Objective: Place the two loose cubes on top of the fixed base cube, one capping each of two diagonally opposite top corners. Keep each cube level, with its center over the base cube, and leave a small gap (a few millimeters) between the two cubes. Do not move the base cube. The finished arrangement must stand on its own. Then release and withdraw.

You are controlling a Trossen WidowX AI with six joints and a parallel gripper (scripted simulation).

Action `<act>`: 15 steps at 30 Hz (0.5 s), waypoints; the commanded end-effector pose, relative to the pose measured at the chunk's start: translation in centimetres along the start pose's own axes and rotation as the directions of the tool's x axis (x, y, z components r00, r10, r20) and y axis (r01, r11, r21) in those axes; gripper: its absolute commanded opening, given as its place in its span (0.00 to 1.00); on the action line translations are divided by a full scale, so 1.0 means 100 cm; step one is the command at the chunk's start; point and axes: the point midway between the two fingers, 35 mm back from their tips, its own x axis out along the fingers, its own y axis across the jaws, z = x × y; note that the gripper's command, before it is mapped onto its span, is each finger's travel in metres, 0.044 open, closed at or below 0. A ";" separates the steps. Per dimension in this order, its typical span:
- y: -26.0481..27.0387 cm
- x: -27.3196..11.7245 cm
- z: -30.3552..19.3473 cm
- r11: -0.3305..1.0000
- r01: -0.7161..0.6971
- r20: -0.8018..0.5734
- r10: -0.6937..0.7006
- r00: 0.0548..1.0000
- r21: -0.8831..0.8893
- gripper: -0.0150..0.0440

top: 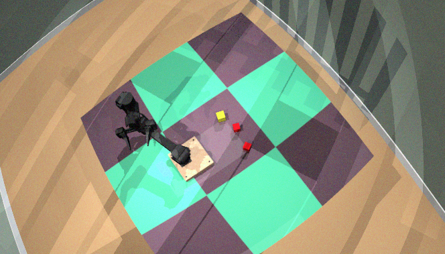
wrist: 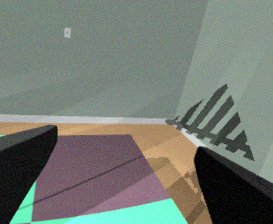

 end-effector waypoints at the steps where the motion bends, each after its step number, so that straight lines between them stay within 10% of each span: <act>1: 0.001 0.001 0.000 1.000 -0.006 -0.003 0.006 1.000 0.000 0.89; 5: 0.028 0.024 0.008 0.993 -0.118 -0.065 0.116 0.991 -0.026 0.71; 15: 0.110 0.078 0.022 0.839 -0.430 -0.253 0.359 0.898 -0.334 0.70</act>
